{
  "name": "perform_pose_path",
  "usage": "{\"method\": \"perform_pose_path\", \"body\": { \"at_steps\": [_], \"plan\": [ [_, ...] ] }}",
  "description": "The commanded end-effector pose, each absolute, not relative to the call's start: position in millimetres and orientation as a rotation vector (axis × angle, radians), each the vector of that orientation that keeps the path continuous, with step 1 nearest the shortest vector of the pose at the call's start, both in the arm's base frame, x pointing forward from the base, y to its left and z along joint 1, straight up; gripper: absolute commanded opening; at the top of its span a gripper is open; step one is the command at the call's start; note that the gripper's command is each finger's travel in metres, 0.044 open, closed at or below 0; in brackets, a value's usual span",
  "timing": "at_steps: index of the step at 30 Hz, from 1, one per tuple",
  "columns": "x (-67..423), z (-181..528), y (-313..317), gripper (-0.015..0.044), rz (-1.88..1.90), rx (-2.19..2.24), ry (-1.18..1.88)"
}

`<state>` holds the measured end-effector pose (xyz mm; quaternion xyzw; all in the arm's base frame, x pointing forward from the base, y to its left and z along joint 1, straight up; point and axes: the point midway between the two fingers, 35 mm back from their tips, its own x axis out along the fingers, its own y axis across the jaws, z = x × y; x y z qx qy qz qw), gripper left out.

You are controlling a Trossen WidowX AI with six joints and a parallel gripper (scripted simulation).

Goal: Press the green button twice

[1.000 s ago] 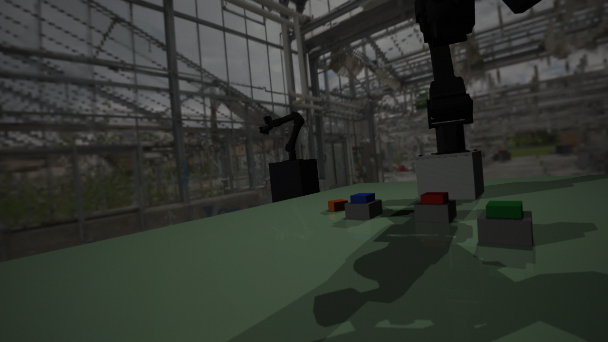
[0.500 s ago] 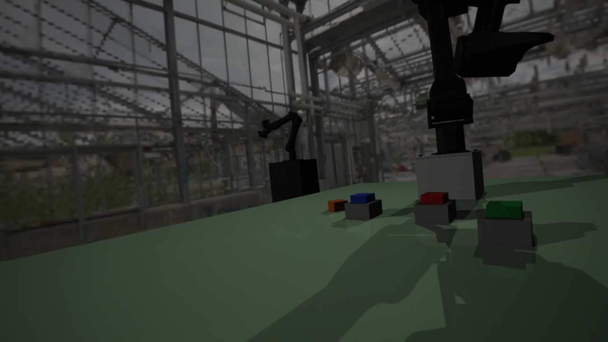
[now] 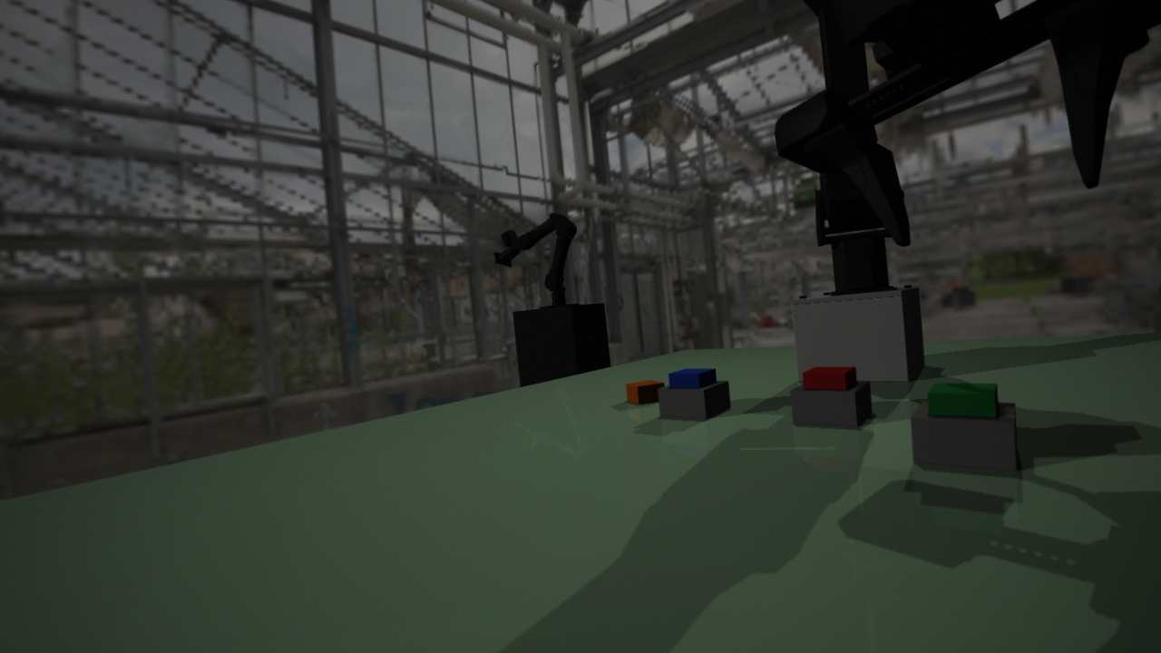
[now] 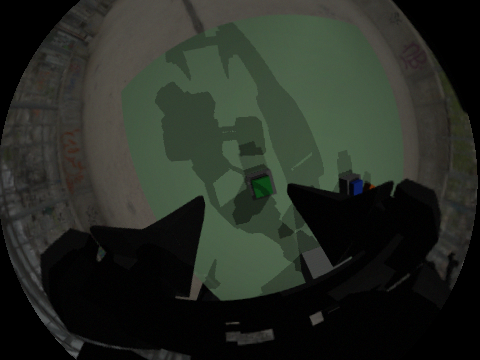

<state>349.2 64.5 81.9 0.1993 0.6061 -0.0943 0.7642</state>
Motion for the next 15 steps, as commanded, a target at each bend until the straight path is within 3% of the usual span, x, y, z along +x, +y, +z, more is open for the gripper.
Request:
{"method": "perform_pose_path", "body": {
  "at_steps": [1,9,15],
  "plan": [
    [325,78,55,0.04,-0.149,0.166,1.524],
    [325,78,55,0.04,-0.149,0.166,1.524],
    [328,16,55,0.0242,-0.149,0.166,1.524]
  ]
}}
